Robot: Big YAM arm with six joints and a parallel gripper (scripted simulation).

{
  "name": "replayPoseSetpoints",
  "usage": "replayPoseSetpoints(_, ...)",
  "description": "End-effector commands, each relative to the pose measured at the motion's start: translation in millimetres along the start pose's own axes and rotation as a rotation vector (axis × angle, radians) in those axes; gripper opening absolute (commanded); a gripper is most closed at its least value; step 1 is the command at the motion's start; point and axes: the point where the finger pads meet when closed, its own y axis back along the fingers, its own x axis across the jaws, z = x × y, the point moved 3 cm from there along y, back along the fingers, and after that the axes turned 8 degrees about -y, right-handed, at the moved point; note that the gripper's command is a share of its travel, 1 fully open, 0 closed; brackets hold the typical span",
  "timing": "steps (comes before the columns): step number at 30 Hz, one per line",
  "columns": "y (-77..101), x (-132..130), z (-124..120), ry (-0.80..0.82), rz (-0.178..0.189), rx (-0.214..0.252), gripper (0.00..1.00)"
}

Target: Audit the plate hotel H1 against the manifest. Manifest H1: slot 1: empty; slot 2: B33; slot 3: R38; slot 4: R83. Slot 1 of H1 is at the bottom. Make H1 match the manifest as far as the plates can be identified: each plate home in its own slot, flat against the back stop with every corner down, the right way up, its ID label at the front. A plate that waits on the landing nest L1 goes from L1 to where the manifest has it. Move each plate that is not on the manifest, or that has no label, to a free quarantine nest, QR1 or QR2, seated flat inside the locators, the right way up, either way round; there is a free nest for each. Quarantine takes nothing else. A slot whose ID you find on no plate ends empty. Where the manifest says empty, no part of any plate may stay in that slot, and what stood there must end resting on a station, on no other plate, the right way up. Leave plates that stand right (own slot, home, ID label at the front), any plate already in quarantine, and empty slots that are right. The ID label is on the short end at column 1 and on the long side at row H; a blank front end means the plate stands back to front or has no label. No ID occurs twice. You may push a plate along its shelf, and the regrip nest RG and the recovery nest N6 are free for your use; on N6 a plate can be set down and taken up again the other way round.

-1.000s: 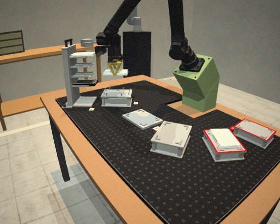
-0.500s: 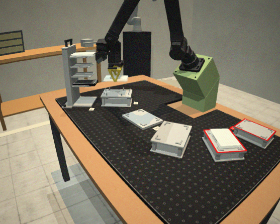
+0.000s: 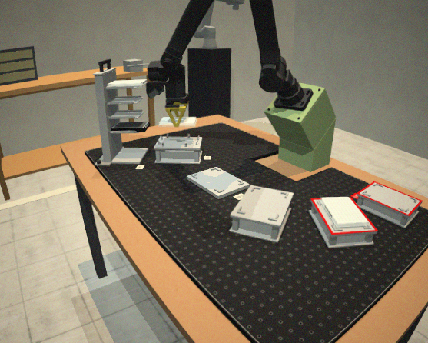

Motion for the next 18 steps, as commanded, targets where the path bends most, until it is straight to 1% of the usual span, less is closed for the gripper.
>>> replayPoseSetpoints(1, 7.2, 0, 10, 0.004, -0.006, -0.027, 0.86)
replayPoseSetpoints(15, 7.2, 0, 11, 0.004, -0.006, -0.027, 0.86)
replayPoseSetpoints(16, 4.7, -3, 6, -0.014, -0.008, -0.027, 0.86)
replayPoseSetpoints(18, -3.7, -2, 1, -0.015, -0.003, -0.006, 0.86)
